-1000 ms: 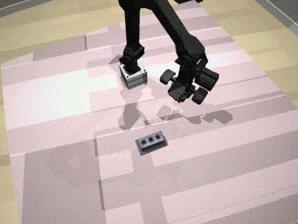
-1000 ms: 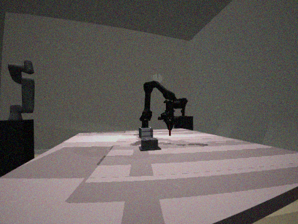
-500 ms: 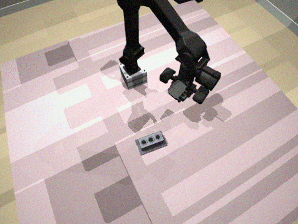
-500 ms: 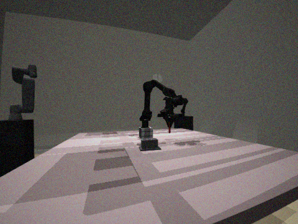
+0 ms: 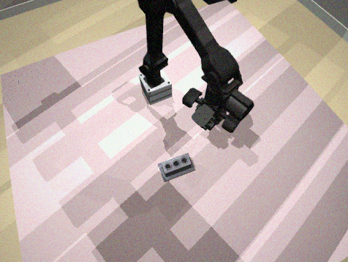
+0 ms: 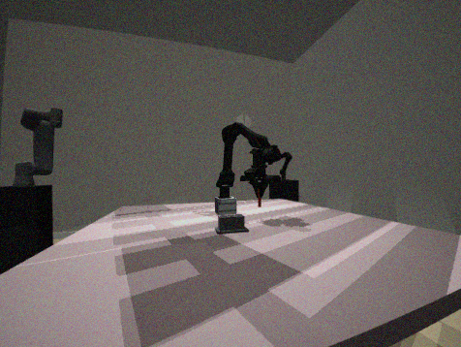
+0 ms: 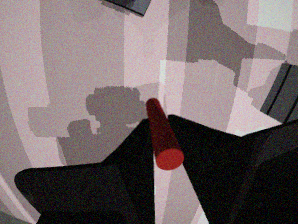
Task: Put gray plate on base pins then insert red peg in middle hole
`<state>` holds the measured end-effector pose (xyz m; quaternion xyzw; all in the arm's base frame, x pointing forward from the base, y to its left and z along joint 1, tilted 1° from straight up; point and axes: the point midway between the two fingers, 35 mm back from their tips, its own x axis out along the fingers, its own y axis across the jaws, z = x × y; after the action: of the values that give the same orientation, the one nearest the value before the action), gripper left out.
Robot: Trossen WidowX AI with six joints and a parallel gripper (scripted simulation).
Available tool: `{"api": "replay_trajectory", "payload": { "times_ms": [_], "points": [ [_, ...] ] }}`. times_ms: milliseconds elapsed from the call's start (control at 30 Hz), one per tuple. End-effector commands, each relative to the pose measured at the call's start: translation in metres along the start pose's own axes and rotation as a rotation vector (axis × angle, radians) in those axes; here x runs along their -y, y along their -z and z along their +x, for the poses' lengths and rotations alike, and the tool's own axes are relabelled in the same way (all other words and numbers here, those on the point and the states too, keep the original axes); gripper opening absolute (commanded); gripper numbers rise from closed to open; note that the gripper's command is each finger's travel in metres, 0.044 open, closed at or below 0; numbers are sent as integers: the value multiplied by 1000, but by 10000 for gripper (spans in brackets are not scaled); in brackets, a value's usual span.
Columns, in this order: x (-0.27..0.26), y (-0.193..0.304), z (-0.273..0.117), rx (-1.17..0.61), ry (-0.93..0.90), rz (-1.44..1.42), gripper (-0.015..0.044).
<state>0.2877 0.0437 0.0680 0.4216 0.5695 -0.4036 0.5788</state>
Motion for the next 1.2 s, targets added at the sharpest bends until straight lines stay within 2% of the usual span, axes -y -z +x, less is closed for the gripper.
{"api": "replay_trajectory", "payload": {
  "times_ms": [0, 1167],
  "points": [
    [-3, -11, -1, -1, -2, -2, 0],
    [-3, -117, -4, 9, -4, -2, 0]
  ]
}}
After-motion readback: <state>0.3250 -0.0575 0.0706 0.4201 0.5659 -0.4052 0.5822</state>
